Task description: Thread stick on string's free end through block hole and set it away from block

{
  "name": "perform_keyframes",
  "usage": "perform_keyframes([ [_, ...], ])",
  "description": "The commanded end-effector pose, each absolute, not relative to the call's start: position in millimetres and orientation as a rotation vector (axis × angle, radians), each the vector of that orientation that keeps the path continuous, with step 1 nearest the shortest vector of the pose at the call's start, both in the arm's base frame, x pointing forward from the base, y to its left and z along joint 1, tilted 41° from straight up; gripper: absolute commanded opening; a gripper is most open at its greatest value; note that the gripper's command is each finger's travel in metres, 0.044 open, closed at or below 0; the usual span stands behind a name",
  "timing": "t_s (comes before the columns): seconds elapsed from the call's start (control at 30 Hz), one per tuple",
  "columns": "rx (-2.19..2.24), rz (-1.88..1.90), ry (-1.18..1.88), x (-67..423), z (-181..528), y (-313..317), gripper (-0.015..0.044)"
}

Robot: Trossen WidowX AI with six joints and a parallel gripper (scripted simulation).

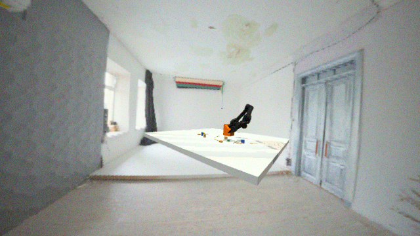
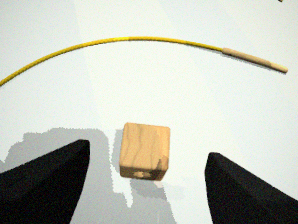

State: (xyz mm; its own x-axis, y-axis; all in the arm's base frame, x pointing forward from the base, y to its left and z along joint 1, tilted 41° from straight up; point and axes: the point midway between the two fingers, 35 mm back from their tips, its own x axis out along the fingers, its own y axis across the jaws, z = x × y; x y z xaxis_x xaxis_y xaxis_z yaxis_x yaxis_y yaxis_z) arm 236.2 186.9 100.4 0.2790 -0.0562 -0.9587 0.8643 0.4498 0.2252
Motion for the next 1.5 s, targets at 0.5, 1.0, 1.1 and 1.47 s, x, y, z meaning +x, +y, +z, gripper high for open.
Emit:
perform_keyframes([
  [0.5, -0.030, 0.299, 1.534, 240.6, 69.7, 175.0, 0.0440],
  [1.0, -0.562, 1.273, 1.165, 248.3, 60.9, 165.9, 0.0440],
  [1.1, -0.645, 1.403, 1.036, 250.2, 60.9, 164.4, 0.0440],
  [1.47, -0.953, 1.751, 0.432, 258.8, 63.5, 157.5, 0.0440],
])
